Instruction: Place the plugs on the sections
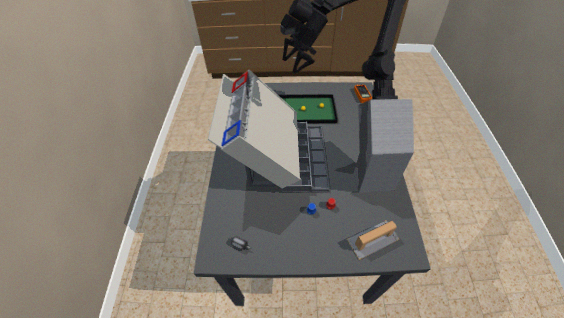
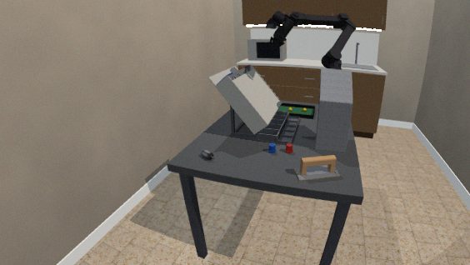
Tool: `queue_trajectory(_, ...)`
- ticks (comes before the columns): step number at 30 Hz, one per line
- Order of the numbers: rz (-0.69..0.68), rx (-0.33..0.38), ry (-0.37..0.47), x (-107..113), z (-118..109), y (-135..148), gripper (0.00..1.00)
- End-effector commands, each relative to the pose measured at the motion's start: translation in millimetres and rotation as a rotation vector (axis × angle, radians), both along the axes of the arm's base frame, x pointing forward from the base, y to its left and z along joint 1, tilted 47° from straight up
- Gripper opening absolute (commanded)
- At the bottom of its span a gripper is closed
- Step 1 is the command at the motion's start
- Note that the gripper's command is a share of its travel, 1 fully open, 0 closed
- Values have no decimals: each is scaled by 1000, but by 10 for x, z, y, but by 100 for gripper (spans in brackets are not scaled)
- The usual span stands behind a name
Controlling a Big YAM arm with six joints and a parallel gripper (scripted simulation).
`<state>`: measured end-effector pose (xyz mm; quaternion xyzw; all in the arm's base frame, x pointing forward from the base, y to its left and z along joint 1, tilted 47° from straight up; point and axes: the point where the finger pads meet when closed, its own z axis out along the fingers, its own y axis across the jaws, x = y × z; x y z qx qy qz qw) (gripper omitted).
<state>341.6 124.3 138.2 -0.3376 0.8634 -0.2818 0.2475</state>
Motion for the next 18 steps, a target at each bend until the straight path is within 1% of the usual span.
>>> queue_trajectory(1, 36, 24, -36, -113, -17, 179, 100)
queue_trajectory(5, 130, -30, 7, -482, -336, 282, 100)
queue_trajectory(6, 89, -54, 74, -610, -534, 101, 100)
queue_trajectory(7, 45, -53, 104, -698, -654, -40, 100)
queue_trajectory(8, -28, -49, 133, -763, -766, -251, 100)
queue_trajectory(13, -252, -49, 261, -1321, -1214, -863, 100)
queue_trajectory(14, -280, -54, 262, -1326, -1232, -889, 100)
queue_trajectory(16, -280, -54, 262, -1326, -1232, -889, 100)
queue_trajectory(17, -299, -10, 202, -1070, -1113, -728, 100)
queue_trajectory(18, -323, -19, 204, -1065, -1129, -748, 100)
